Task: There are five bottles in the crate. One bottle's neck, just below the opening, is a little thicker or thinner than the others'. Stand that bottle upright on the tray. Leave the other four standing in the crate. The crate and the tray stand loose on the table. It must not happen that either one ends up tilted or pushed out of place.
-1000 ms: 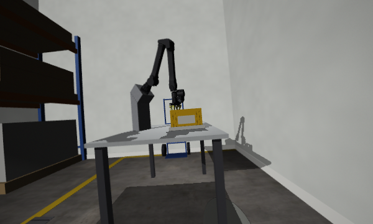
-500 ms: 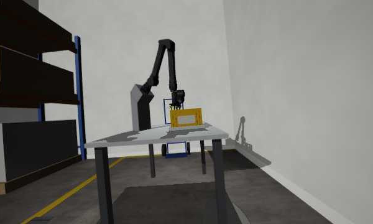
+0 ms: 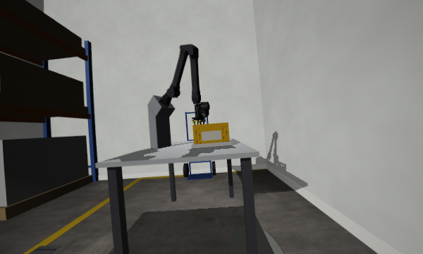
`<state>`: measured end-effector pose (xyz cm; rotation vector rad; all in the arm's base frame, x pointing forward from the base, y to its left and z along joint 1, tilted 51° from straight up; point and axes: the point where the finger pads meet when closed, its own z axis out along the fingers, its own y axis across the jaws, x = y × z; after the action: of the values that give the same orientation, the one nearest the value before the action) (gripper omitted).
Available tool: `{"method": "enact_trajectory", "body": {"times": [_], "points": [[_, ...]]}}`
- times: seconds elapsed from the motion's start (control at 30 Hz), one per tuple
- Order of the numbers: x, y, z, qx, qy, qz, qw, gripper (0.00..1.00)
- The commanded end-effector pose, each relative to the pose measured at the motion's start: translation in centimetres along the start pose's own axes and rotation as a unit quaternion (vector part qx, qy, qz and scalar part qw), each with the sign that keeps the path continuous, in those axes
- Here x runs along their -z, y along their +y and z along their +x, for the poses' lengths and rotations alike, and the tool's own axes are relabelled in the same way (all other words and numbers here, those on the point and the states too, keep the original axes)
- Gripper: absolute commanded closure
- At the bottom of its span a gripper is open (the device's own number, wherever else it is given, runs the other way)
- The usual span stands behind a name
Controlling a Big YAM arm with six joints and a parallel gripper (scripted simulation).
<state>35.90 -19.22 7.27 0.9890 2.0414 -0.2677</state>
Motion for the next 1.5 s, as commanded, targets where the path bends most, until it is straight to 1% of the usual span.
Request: {"method": "enact_trajectory", "body": {"times": [0.0, 0.63, 0.67, 1.47], "points": [[-0.42, -0.47, -0.04, 0.000, 0.001, 0.004, 1.000, 0.39], [-0.42, -0.47, -0.04, 0.000, 0.001, 0.004, 1.000, 0.39], [-0.42, -0.47, -0.04, 0.000, 0.001, 0.004, 1.000, 1.00], [-0.32, -0.40, -0.15, 0.000, -0.001, 0.004, 1.000, 1.00]]}}
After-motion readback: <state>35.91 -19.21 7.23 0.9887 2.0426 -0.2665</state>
